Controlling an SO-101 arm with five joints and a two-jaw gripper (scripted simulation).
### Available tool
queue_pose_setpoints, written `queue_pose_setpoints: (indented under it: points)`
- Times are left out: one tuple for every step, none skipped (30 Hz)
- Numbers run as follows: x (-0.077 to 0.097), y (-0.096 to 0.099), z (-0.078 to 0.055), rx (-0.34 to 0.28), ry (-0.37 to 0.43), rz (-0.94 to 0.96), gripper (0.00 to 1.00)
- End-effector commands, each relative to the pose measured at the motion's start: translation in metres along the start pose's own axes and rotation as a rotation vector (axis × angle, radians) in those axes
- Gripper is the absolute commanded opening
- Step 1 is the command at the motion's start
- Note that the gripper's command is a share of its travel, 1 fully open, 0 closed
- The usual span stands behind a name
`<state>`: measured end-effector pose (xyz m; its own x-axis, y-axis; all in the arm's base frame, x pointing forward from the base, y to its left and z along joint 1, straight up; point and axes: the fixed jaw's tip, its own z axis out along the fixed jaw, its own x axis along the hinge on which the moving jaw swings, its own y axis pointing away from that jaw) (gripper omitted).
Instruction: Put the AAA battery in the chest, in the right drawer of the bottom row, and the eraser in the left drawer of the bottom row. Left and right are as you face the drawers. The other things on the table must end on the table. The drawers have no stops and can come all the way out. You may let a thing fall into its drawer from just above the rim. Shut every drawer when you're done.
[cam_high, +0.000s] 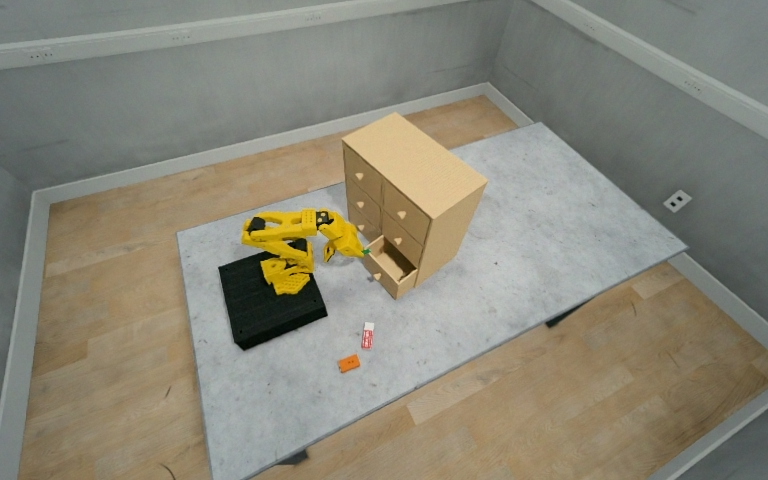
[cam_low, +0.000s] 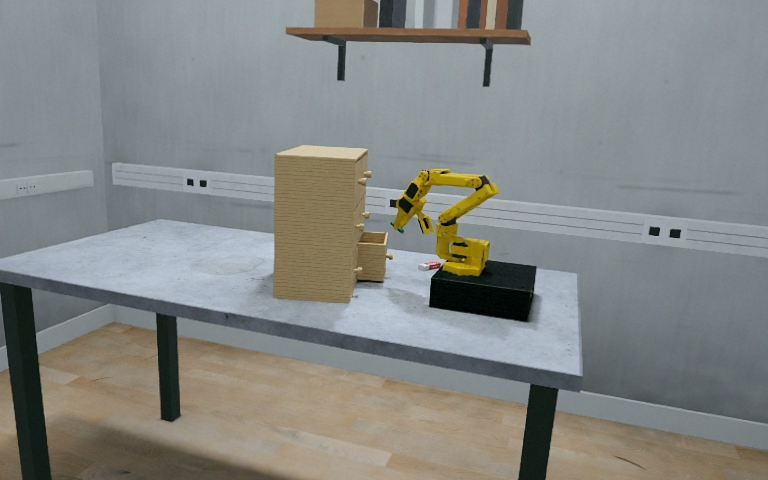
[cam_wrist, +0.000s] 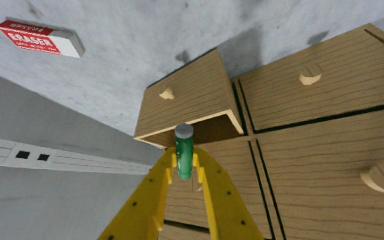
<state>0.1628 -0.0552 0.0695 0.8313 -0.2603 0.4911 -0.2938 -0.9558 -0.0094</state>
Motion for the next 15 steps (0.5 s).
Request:
queue_pose_setpoints:
  points:
    - [0.0025, 0.0007, -0.0006, -0.001, 0.012, -0.002, 0.0]
    - [0.0022, 0.0006, -0.0006, -0.001, 0.012, -0.002, 0.0]
    - [0.002, 0.0005, -0.0006, -0.001, 0.012, -0.003, 0.0]
    - [0.0017, 0.0004, -0.0005, 0.0, 0.012, -0.003, 0.0]
    - [0.0015, 0.0003, -0.0005, 0.0, 0.012, -0.003, 0.0]
    - [0.0012, 0.0003, -0.0004, 0.0, 0.012, -0.004, 0.0]
    - [0.001, 0.0002, -0.0004, 0.0, 0.012, -0.004, 0.0]
    - [0.0007, 0.0001, -0.0004, 0.001, 0.012, -0.005, 0.0]
    - [0.0005, 0.0, -0.0003, 0.001, 0.012, -0.005, 0.0]
    - [0.0002, -0.0001, -0.0003, 0.001, 0.012, -0.006, 0.0]
    - [0.0002, -0.0001, -0.0003, 0.001, 0.012, -0.006, 0.0]
    - [0.0002, -0.0001, -0.0003, 0.001, 0.012, -0.006, 0.0]
    - [0.0002, -0.0001, -0.0003, 0.001, 0.012, -0.006, 0.0]
    - [0.0002, -0.0001, -0.0003, 0.001, 0.012, -0.006, 0.0]
    - [0.0002, -0.0001, -0.0003, 0.001, 0.012, -0.006, 0.0]
